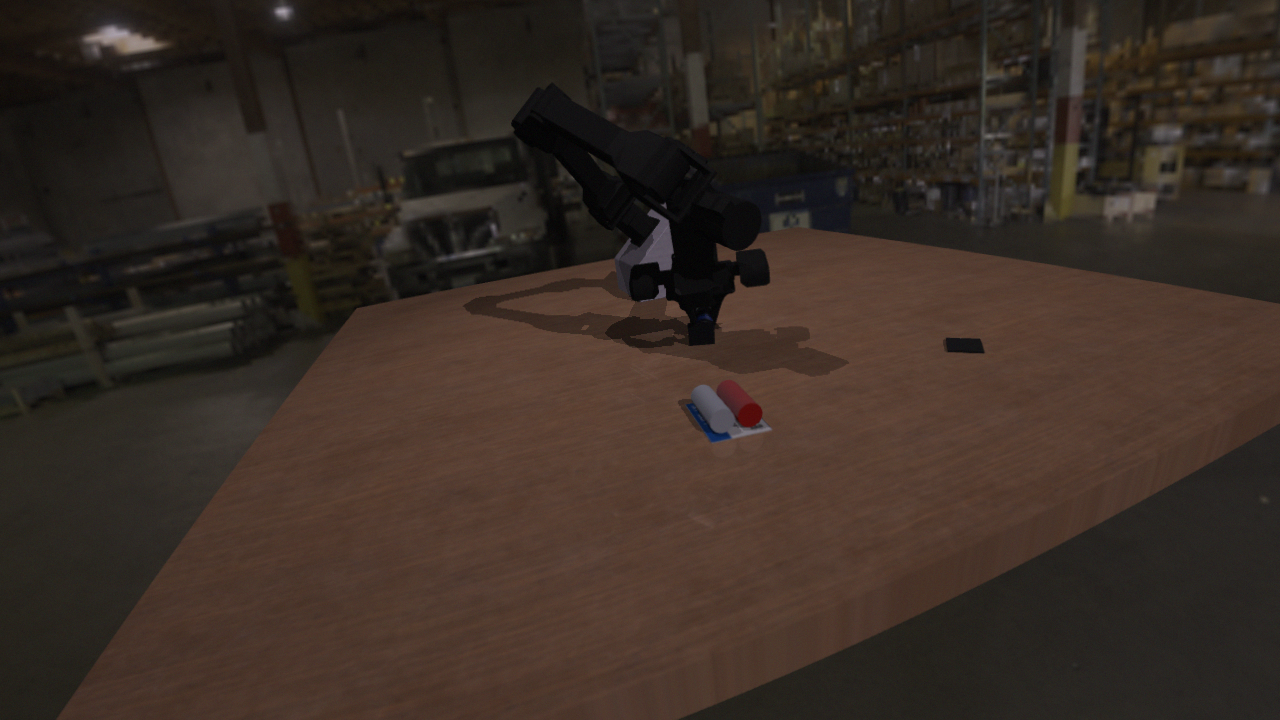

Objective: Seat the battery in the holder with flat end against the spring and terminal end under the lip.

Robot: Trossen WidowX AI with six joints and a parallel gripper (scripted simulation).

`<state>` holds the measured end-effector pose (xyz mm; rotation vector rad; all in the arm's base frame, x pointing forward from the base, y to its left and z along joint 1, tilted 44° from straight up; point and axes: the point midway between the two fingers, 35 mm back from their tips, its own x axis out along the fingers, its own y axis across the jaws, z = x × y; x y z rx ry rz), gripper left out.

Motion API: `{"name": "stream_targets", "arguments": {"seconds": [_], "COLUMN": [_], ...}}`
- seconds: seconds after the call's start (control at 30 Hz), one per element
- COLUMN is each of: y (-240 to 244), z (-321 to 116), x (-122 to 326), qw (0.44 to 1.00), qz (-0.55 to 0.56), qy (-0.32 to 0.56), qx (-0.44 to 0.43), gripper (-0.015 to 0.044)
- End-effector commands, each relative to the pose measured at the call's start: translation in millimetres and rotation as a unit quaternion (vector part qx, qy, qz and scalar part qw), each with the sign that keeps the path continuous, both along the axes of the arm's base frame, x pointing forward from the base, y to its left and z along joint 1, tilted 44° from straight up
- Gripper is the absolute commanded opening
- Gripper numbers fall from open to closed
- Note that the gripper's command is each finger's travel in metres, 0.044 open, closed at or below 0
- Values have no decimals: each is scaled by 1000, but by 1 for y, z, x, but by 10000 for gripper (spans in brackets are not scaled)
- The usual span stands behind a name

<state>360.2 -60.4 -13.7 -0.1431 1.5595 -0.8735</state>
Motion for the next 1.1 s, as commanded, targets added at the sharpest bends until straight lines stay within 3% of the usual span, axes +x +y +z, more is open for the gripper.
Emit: {"name": "stream_targets", "arguments": {"seconds": [0.0,1.07], "y": [-2,-4], "z": [0,-2], "x": [3,-4], "qw": [1000,997], "qz": [8,47], "qy": [-14,-62], "qx": [-5,-29], "gripper": [83,83]}}
